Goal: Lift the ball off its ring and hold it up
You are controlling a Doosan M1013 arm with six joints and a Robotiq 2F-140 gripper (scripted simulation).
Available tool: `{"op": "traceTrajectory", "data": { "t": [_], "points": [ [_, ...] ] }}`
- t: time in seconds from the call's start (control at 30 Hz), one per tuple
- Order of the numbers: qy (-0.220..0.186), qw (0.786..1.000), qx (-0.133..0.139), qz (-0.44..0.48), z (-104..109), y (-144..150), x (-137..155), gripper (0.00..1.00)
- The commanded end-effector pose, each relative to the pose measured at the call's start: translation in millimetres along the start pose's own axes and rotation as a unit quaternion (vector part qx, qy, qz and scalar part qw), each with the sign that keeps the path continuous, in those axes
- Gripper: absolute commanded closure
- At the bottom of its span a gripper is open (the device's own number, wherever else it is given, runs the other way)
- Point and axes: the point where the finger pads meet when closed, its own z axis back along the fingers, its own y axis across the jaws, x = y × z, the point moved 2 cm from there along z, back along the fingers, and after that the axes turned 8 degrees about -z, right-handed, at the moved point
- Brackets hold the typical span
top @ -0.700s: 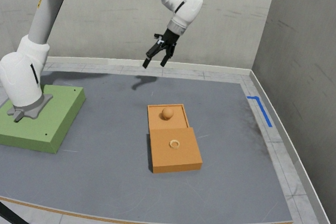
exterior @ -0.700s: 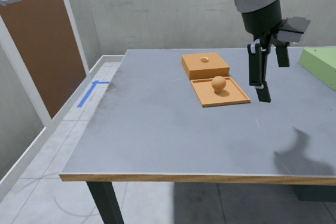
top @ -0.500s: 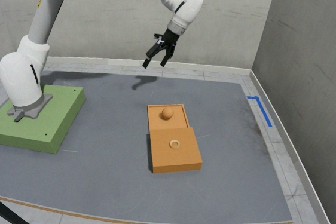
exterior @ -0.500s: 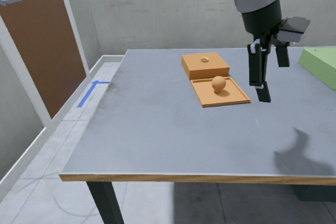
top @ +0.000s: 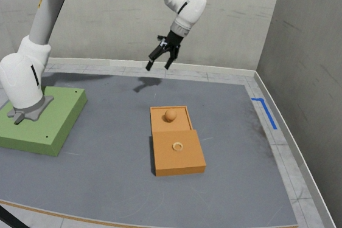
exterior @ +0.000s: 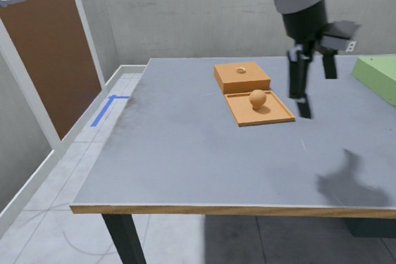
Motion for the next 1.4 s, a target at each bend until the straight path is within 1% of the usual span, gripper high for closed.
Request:
{"op": "traceTrajectory", "data": {
  "t": [0.0,0.03,0.07,0.1,0.17,0.2,0.23,0.3,0.33,0.4,0.47,0.53,0.57,0.7,0.73,0.77,0.8,0.87,0.9,1.0,1.03,1.07,1.37],
  "points": [
    [-0.014,0.997,0.038,-0.060,-1,-7,41,0.00],
    [-0.018,0.995,0.050,-0.080,-1,-10,54,0.00],
    [-0.019,0.995,0.054,-0.086,-1,-11,59,0.00],
    [-0.025,0.990,0.073,-0.116,-1,-16,79,0.00],
    [-0.032,0.984,0.093,-0.148,-2,-22,101,0.00],
    [-0.032,0.984,0.093,-0.149,-2,-22,101,0.00],
    [-0.038,0.975,0.116,-0.184,-2,-30,125,0.00],
    [-0.042,0.968,0.133,-0.210,-2,-36,142,0.00],
    [-0.045,0.961,0.146,-0.230,-1,-41,156,0.00],
    [-0.045,0.961,0.146,-0.230,-1,-41,156,0.00],
    [-0.053,0.940,0.182,-0.284,-1,-57,192,0.00],
    [-0.054,0.936,0.188,-0.293,-1,-60,199,0.00],
    [-0.056,0.929,0.198,-0.308,0,-65,209,0.00],
    [-0.057,0.927,0.200,-0.311,-1,-66,211,0.00],
    [-0.057,0.927,0.200,-0.311,-8,-63,213,0.00],
    [-0.057,0.927,0.200,-0.312,-20,-59,217,0.00],
    [-0.058,0.927,0.200,-0.312,-38,-52,221,0.00],
    [-0.058,0.927,0.200,-0.312,-57,-46,226,0.00],
    [-0.058,0.927,0.200,-0.312,-73,-40,231,0.00],
    [-0.058,0.927,0.200,-0.312,-74,-40,231,0.00],
    [-0.058,0.927,0.199,-0.313,-85,-36,233,0.00],
    [-0.058,0.927,0.199,-0.313,-91,-34,235,0.00],
    [-0.058,0.927,0.199,-0.313,-92,-33,235,0.00]
  ]
}}
